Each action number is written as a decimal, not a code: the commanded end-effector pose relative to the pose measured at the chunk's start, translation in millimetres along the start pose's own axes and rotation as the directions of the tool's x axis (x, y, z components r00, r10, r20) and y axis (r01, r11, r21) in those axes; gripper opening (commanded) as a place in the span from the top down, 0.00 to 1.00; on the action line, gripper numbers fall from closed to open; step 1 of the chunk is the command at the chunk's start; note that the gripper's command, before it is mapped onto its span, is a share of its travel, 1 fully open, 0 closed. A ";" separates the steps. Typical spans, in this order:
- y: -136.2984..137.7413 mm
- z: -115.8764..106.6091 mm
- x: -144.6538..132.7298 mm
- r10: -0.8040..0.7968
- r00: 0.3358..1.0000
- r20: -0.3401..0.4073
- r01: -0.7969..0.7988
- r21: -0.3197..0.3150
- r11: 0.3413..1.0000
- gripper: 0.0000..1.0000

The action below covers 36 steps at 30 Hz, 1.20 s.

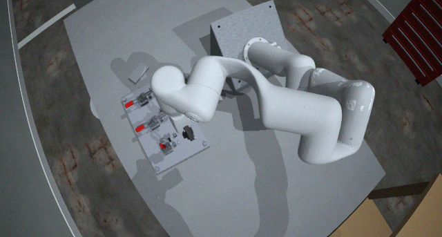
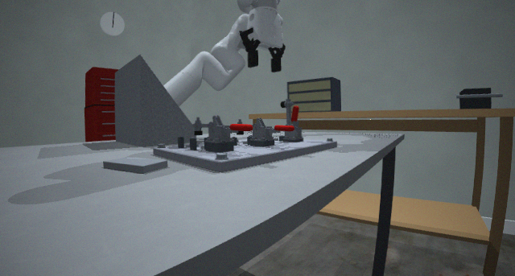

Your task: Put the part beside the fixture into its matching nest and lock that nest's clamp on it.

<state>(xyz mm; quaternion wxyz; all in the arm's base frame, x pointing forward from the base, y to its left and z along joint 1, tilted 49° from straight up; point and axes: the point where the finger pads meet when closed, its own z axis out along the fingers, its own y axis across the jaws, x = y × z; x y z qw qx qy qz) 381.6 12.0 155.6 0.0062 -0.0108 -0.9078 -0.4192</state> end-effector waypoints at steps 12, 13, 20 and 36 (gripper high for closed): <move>-0.5 -1.4 -0.9 -0.003 1.000 0.003 0.003 0.005 1.000 0.00; -1.1 -1.4 -1.0 -0.003 1.000 0.003 0.003 0.005 1.000 0.00; -11.3 -1.5 -2.6 -0.003 1.000 0.003 0.003 0.005 1.000 0.00; -117.4 -2.1 -19.0 -0.003 1.000 0.003 0.003 0.005 1.000 0.00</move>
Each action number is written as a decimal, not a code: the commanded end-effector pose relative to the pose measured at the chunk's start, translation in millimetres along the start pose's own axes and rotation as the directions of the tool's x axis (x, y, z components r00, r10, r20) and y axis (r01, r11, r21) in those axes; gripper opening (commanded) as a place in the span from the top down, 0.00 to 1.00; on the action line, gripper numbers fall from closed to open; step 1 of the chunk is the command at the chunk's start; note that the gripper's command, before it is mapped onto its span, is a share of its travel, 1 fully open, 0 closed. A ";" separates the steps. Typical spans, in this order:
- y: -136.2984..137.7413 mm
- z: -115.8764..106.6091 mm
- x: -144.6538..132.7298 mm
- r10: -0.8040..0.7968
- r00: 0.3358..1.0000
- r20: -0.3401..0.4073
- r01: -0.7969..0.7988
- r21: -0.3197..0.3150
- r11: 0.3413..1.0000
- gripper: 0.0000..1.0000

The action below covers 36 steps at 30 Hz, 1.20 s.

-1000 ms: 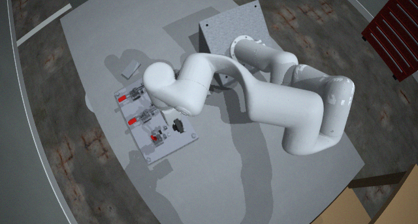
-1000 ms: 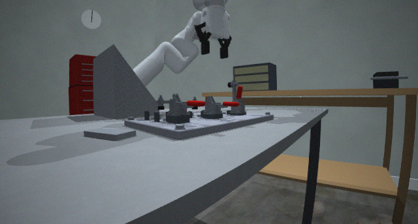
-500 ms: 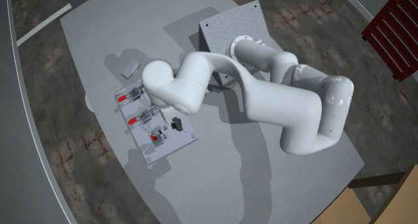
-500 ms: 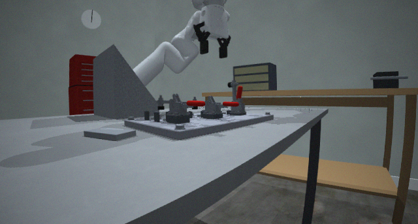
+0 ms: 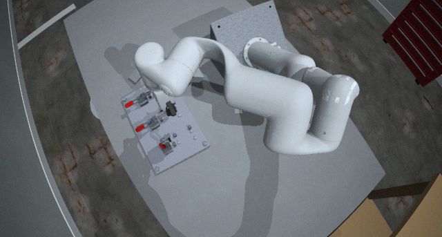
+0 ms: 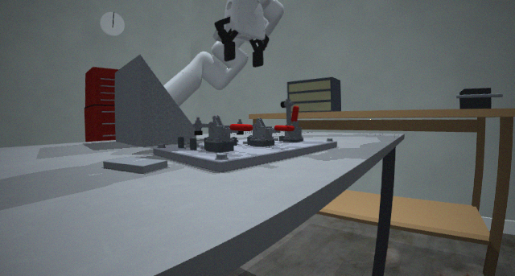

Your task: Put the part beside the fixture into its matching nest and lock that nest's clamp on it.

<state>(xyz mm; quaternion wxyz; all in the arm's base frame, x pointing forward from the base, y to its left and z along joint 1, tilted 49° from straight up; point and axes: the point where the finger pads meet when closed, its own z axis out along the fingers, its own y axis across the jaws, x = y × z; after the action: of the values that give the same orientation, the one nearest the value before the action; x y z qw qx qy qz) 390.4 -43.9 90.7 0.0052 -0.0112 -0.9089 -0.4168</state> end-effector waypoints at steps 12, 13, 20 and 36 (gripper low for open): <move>-137.5 -1.4 -24.5 -0.002 1.000 0.001 0.002 0.000 1.000 0.00; -137.5 -1.4 -24.5 -0.002 1.000 0.001 0.002 0.000 1.000 0.00; -200.8 -1.4 -34.3 -0.002 1.000 0.001 0.002 0.000 1.000 0.00; -269.4 -1.4 -44.9 -0.002 1.000 0.001 0.002 0.000 1.000 0.00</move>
<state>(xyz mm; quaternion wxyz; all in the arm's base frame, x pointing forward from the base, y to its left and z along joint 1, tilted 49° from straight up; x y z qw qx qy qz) 426.0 -213.5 -107.2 0.0037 -0.0108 -0.9094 -0.4158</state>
